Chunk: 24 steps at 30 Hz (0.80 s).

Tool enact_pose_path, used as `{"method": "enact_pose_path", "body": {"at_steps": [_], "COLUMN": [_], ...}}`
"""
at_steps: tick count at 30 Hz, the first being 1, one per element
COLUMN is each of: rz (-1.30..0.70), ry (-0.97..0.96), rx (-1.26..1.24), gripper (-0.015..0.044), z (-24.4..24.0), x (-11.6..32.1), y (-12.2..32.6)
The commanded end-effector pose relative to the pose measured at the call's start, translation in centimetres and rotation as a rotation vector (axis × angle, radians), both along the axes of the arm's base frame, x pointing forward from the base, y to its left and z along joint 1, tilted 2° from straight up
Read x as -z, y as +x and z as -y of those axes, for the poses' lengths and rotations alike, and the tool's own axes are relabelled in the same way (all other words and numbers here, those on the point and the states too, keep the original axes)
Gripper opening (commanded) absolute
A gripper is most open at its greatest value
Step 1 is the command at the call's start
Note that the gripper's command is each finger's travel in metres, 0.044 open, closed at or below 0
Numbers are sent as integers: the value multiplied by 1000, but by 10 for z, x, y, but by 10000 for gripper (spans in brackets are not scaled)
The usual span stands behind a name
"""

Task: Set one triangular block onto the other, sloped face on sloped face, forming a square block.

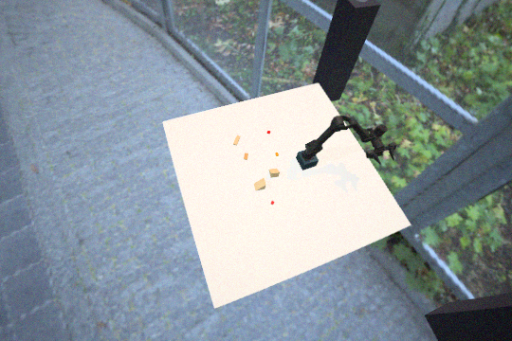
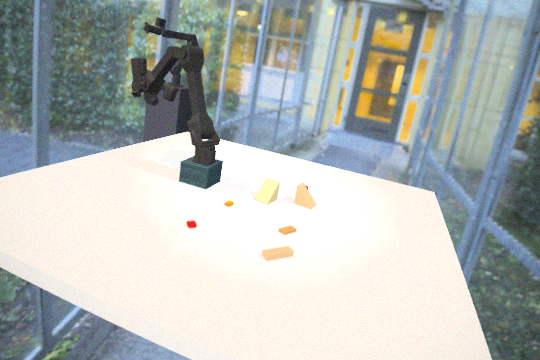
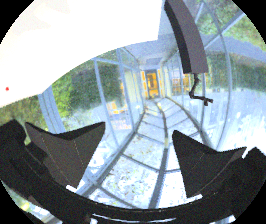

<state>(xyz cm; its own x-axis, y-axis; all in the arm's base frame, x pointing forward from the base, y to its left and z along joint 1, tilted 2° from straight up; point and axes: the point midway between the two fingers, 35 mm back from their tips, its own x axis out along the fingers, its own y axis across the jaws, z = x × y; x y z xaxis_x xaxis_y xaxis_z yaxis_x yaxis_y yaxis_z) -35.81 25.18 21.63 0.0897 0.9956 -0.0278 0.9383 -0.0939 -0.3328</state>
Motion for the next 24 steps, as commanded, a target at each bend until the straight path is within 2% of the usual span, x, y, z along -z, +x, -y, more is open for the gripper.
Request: {"method": "enact_pose_path", "body": {"at_steps": [1, 5, 11, 18, 24], "rz": [-8, -147, -319, -556, -755], "ry": [0, -11, -46, -77, -46], "rx": [1, 47, 207, 435, 657], "gripper": [426, 440, 440, 440, 440], "z": [-2, -41, -123, -194, -221], "x": [0, 5, 21, 43, 54], "y": [1, 23, 89, 195, 302]}}
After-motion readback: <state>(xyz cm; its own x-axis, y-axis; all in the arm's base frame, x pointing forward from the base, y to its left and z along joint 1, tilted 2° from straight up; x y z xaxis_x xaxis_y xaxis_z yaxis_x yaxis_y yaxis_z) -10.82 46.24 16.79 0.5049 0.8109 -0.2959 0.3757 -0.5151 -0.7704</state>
